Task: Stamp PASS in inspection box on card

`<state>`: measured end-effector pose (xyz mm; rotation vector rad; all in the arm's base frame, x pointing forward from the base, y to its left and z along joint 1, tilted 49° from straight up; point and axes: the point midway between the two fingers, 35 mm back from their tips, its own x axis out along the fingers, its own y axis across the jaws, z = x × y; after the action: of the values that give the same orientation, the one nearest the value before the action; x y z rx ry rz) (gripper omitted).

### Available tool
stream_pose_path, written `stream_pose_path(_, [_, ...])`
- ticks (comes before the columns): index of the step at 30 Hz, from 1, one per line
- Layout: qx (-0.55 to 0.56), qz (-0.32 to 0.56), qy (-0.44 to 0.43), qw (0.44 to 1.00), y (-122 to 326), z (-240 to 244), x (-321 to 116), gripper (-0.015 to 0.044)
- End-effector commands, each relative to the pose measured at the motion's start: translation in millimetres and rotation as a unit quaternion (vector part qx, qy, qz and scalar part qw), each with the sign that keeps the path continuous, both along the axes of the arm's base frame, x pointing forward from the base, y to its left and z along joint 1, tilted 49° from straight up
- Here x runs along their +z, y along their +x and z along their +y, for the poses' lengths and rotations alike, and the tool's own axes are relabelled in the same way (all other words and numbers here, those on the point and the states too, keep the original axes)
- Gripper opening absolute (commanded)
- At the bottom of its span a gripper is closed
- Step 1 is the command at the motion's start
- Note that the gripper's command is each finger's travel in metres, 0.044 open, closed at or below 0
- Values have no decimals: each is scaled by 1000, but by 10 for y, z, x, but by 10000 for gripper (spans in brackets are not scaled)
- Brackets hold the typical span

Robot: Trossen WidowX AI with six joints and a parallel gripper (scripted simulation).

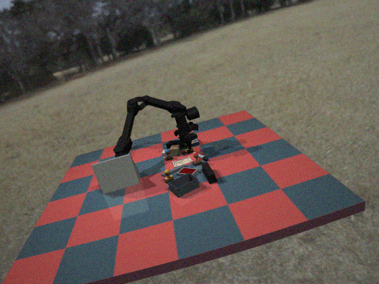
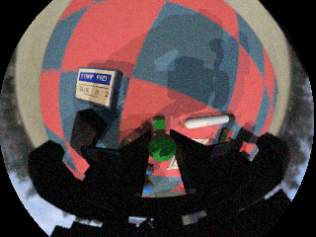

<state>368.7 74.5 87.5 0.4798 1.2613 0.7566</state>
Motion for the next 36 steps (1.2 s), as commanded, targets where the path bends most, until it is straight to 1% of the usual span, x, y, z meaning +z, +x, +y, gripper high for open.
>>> stream_pose_path(1, [0,0,0,1000,1,-4,3,79])
stream_pose_path(8, [0,0,0,1000,1,-4,3,263])
stream_pose_path(9, [0,0,0,1000,1,-4,3,269])
stream_pose_path(12, [0,0,-1,1000,9,-77,57,269])
stream_pose_path(18, [0,3,-2,1000,-62,-732,611,269])
stream_pose_path(20, [0,4,0,1000,-110,-862,741,269])
stream_pose_path(36, [0,4,0,1000,-116,-877,758,269])
